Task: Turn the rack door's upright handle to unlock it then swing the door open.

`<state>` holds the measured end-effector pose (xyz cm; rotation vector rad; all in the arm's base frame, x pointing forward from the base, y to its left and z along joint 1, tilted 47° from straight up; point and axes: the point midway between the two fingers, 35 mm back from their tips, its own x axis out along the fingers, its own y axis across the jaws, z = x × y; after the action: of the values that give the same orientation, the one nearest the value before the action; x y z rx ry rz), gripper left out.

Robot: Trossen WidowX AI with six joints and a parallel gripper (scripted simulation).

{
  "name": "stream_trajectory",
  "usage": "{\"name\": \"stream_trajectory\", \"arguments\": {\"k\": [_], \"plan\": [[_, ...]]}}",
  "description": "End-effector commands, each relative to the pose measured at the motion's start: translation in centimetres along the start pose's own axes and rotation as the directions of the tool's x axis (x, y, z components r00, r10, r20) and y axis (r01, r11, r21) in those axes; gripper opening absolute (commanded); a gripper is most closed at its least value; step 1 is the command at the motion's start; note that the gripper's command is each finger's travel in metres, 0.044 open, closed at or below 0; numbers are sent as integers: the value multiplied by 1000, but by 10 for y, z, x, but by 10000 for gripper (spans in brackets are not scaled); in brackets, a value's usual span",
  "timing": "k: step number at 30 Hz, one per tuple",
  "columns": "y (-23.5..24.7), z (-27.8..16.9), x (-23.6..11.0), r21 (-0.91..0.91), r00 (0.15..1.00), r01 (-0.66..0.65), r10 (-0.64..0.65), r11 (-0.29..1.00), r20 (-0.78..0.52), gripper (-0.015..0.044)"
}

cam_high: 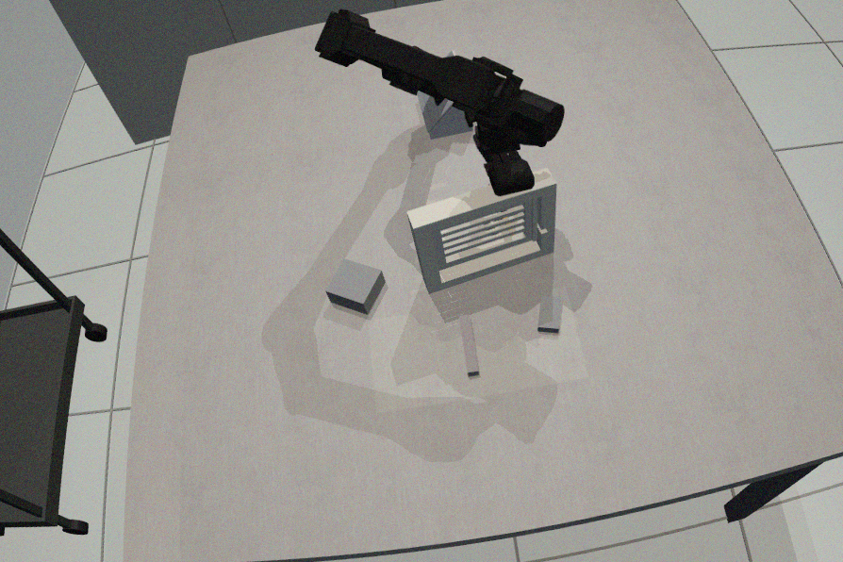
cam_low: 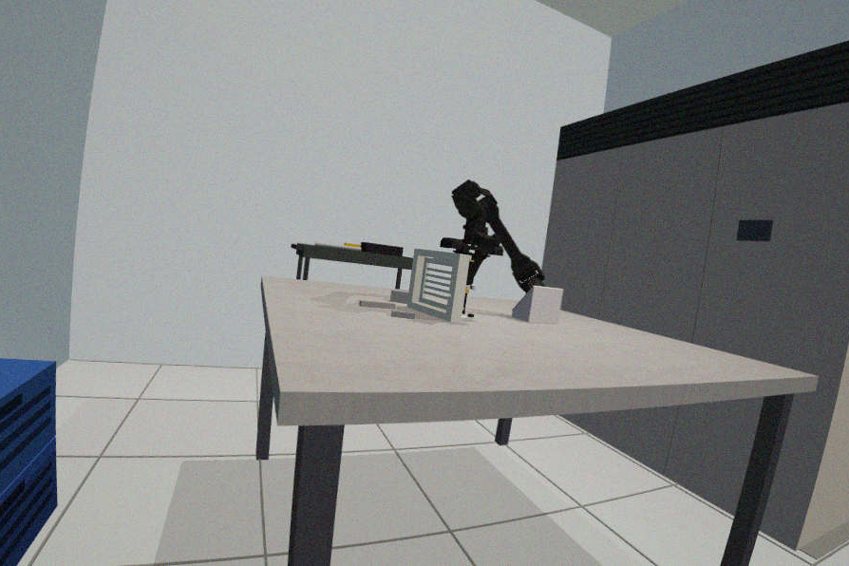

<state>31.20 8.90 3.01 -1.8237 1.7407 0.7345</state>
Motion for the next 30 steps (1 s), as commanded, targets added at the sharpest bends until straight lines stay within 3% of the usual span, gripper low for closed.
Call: {"name": "stream_trajectory", "arguments": {"k": [1,6,16,26,30], "plan": [[0,0,0,-207,1000,1,-1,978,-1,22],[0,0,0,-409,1000,1,-1,913,-1,22],[0,0,0,-416,1000,1,-1,909,-1,22],[0,0,0,-416,1000,1,-1,909,-1,285],[0,0,0,-348,1000,1,-1,937,-1,294]]}}
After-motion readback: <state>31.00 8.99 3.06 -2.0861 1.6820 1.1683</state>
